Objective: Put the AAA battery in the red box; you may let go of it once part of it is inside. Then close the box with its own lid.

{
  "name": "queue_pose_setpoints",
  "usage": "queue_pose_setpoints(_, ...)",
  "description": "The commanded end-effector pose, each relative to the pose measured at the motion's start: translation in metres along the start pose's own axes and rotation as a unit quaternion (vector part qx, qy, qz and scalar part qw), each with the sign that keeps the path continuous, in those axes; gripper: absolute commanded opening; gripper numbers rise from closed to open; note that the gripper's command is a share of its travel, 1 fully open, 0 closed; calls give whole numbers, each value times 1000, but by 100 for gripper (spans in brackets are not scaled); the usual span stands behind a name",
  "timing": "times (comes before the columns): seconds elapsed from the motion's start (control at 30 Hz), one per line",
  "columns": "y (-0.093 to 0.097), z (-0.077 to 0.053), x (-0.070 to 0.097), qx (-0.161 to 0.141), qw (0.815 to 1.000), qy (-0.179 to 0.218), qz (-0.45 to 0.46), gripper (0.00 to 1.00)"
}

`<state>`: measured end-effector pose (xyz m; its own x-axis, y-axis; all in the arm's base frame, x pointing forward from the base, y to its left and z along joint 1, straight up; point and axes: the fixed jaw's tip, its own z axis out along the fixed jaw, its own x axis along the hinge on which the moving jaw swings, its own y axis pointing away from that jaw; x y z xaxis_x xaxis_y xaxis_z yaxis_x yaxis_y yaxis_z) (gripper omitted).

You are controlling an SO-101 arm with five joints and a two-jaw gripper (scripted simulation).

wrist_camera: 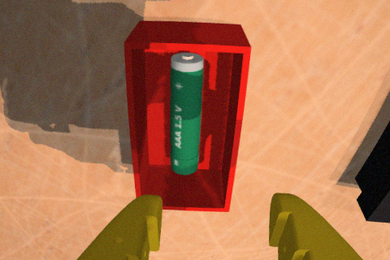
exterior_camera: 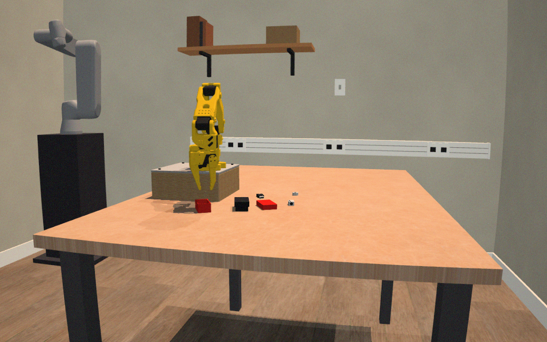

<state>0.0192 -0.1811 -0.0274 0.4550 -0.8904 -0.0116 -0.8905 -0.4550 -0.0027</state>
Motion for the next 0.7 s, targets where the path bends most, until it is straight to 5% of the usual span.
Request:
queue_pose_setpoints(0.0,-2,-5,2,-1,1000,6,0,15)
queue_pose_setpoints(0.67,0,-13,7,-1,1000,6,0,15)
